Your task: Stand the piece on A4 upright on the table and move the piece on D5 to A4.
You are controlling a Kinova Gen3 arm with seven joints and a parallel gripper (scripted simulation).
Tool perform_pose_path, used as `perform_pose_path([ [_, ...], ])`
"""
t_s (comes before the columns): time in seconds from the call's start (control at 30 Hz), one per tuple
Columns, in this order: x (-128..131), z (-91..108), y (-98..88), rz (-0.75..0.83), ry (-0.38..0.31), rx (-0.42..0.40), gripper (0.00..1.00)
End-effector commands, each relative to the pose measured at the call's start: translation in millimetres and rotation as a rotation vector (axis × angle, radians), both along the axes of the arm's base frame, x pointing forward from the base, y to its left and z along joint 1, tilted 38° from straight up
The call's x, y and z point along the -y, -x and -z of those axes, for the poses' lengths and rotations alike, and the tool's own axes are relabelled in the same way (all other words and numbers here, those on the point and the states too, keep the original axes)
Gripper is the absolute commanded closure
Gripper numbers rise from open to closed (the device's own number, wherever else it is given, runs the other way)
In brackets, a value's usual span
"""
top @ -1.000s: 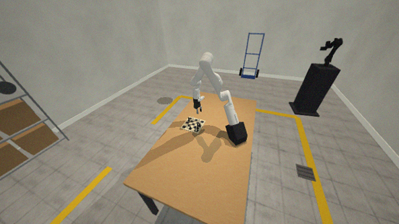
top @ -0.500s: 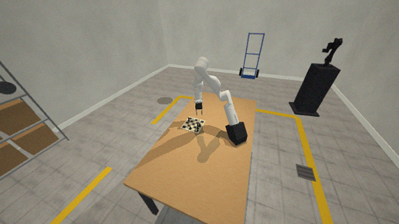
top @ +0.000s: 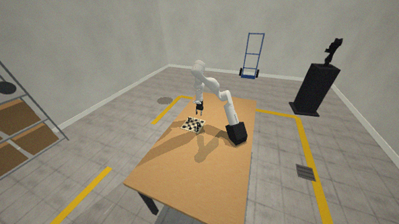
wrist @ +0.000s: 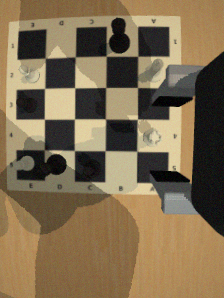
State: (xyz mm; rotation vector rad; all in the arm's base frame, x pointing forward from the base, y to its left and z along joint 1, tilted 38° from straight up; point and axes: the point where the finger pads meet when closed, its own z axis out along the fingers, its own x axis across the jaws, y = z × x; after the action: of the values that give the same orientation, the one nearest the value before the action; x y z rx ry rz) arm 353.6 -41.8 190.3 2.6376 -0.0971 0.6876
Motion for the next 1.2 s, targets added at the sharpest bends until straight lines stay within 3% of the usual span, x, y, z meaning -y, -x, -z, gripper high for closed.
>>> perform_pose_path([
  [0.0,2.3,0.1,0.1,0.011,-0.001,0.003,0.0],
  [0.1,2.5,0.1,-0.1,0.014,-0.003,0.005,0.0],
  [0.13,2.5,0.1,-0.1,0.014,-0.003,0.005,0.27],
  [1.17,2.5,0.1,-0.1,0.014,-0.003,0.005,0.27],
])
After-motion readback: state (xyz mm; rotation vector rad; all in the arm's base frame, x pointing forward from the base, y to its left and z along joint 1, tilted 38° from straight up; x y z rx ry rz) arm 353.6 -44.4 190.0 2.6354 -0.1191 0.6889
